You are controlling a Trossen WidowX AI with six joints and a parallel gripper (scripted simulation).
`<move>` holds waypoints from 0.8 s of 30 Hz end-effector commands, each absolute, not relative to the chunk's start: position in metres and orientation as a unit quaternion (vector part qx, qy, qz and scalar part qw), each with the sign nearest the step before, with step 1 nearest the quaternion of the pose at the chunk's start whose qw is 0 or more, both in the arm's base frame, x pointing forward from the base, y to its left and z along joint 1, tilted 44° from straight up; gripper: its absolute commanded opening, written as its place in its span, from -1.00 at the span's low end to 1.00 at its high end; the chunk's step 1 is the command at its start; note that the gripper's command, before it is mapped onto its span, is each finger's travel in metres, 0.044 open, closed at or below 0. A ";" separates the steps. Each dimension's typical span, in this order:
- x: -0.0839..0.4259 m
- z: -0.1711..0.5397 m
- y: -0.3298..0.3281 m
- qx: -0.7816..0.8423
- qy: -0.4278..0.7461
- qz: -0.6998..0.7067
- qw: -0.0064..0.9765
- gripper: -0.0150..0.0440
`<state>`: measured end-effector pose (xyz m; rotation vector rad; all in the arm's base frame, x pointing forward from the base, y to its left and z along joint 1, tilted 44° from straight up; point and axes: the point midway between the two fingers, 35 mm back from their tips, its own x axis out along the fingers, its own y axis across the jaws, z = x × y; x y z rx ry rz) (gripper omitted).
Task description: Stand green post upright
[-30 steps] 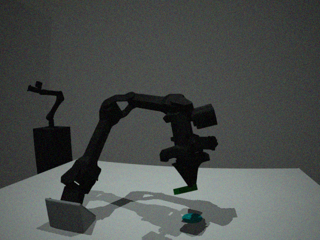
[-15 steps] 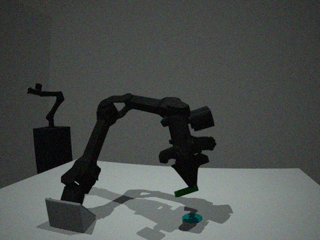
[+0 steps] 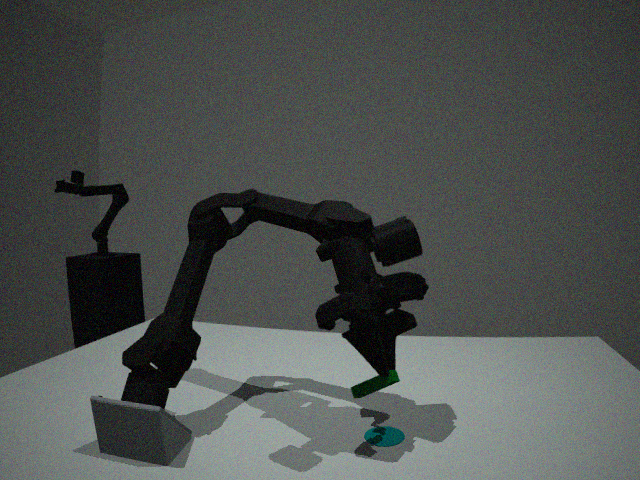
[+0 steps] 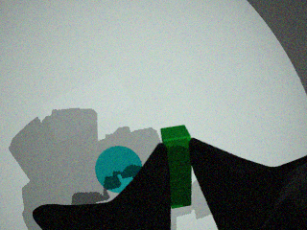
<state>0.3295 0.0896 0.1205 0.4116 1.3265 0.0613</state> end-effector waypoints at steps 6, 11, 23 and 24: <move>0.327 0.118 0.090 0.187 0.593 0.016 0.783 -0.42; 0.327 0.118 0.091 0.187 0.582 0.010 0.792 -0.42; 0.328 0.119 0.091 0.188 0.553 -0.003 0.812 -0.42; 0.328 0.119 0.091 0.188 0.550 -0.004 0.813 -0.42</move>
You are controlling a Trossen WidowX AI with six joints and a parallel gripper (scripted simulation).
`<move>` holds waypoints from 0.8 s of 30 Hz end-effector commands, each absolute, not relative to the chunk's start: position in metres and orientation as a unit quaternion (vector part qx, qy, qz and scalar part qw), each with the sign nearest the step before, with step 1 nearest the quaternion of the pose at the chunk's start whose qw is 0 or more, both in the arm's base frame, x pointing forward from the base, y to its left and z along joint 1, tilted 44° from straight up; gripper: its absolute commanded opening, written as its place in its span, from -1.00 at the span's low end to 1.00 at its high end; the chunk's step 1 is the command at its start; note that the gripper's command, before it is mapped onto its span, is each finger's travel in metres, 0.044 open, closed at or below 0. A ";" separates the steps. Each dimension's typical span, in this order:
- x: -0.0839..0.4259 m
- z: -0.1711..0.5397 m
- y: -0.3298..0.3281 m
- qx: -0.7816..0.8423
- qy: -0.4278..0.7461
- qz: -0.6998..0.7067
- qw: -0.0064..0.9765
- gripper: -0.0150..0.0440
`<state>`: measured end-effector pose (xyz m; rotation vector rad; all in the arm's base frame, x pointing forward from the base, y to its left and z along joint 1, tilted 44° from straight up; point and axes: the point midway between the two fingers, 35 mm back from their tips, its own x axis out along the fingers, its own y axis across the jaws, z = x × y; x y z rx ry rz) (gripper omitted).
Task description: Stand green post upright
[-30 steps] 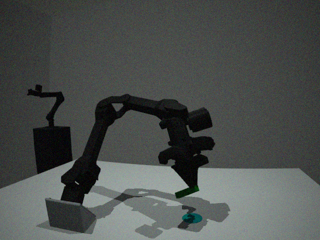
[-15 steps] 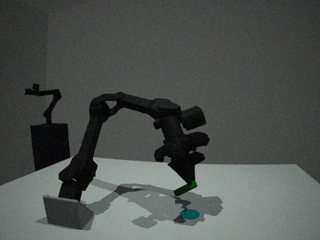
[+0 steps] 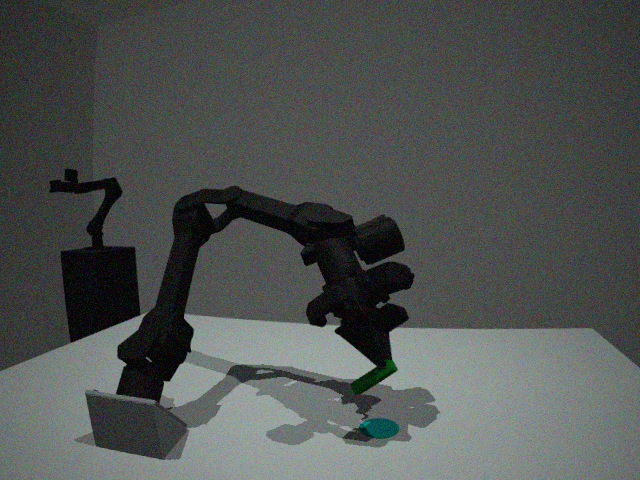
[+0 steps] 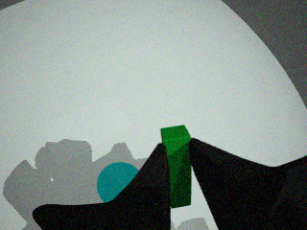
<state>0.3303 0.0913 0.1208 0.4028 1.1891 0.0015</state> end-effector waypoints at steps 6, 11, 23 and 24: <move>0.328 0.120 0.092 0.190 0.535 -0.010 0.823 -0.42; 0.328 0.120 0.092 0.192 0.522 -0.015 0.831 -0.42; 0.328 0.123 0.092 0.199 0.489 -0.027 0.849 -0.42; 0.328 0.123 0.092 0.200 0.486 -0.027 0.850 -0.42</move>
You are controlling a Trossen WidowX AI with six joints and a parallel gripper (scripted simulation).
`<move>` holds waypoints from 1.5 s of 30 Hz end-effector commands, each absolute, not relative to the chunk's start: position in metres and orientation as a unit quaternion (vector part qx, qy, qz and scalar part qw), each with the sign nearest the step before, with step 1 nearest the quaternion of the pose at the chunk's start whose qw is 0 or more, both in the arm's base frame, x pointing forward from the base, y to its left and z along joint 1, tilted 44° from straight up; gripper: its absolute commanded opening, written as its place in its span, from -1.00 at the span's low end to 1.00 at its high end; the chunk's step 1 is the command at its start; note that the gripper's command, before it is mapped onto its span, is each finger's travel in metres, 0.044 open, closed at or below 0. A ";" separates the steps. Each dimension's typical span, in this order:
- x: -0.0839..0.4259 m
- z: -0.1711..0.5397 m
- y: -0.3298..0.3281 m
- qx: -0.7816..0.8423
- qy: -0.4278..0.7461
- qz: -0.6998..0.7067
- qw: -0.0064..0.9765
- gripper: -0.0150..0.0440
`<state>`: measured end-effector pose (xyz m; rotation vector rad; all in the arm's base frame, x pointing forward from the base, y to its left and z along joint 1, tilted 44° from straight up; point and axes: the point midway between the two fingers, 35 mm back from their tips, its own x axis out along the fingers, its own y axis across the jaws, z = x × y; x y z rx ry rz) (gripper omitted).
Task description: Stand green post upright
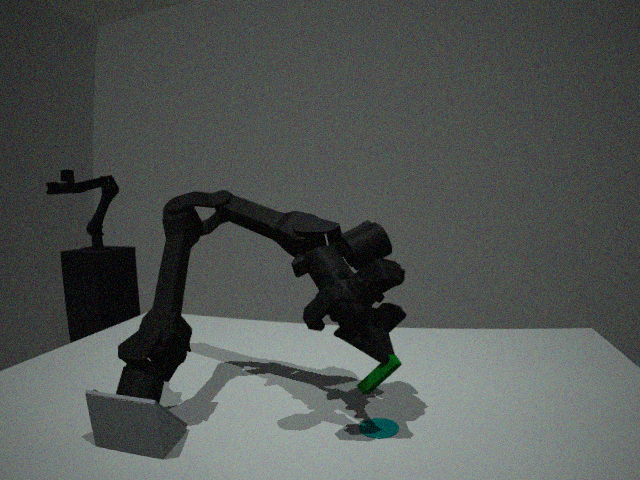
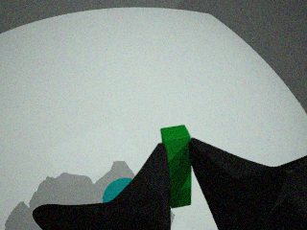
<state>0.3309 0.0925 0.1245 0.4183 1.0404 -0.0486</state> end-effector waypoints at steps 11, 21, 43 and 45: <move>0.328 0.126 0.093 0.208 0.455 -0.037 0.865 -0.42; 0.328 0.129 0.093 0.219 0.425 -0.044 0.877 -0.42; 0.325 0.138 0.092 0.247 0.358 -0.058 0.899 -0.42; 0.325 0.138 0.092 0.250 0.351 -0.059 0.900 -0.42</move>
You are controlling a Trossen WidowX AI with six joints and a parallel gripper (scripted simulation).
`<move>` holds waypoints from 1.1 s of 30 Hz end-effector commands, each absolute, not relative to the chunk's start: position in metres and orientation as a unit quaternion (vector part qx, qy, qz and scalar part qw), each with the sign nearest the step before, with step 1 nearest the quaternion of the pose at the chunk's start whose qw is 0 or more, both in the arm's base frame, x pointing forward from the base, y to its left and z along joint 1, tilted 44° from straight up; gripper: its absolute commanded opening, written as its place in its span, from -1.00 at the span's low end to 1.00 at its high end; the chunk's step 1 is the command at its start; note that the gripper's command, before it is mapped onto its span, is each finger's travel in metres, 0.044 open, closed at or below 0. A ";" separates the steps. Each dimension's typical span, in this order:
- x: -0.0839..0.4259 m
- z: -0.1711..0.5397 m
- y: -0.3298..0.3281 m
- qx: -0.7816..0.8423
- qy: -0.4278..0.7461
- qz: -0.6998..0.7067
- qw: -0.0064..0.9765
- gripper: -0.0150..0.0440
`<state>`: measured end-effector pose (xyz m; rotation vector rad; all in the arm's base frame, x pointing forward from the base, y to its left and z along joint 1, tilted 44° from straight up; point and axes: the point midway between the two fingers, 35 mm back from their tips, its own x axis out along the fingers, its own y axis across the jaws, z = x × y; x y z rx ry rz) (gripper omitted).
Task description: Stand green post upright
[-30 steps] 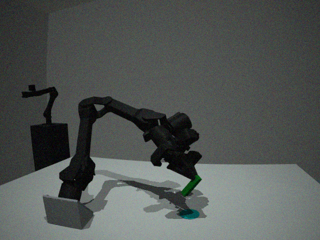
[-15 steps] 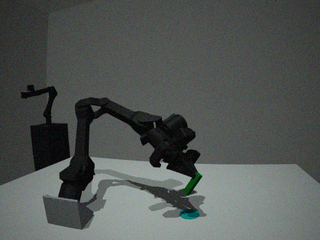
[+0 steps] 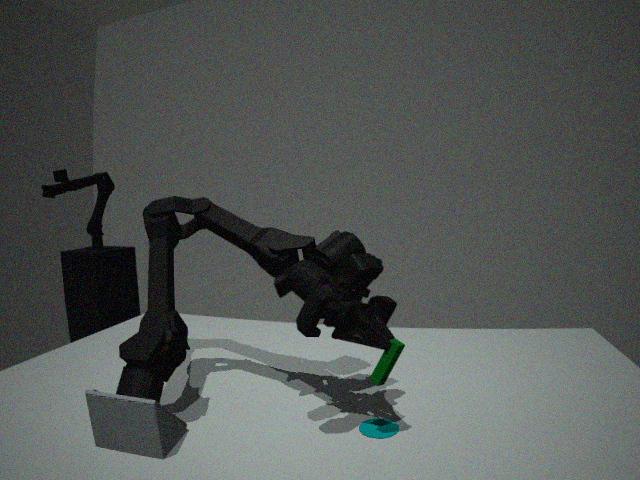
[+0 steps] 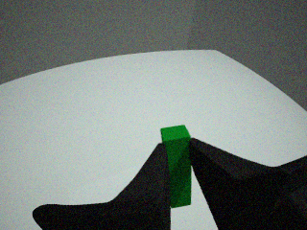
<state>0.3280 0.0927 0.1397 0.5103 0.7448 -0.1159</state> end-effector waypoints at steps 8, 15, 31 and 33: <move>0.323 0.142 0.092 0.263 0.326 -0.063 0.906 -0.42; 0.322 0.145 0.091 0.275 0.304 -0.066 0.910 -0.42; 0.316 0.152 0.089 0.306 0.253 -0.072 0.915 -0.42; 0.316 0.153 0.089 0.310 0.247 -0.072 0.915 -0.42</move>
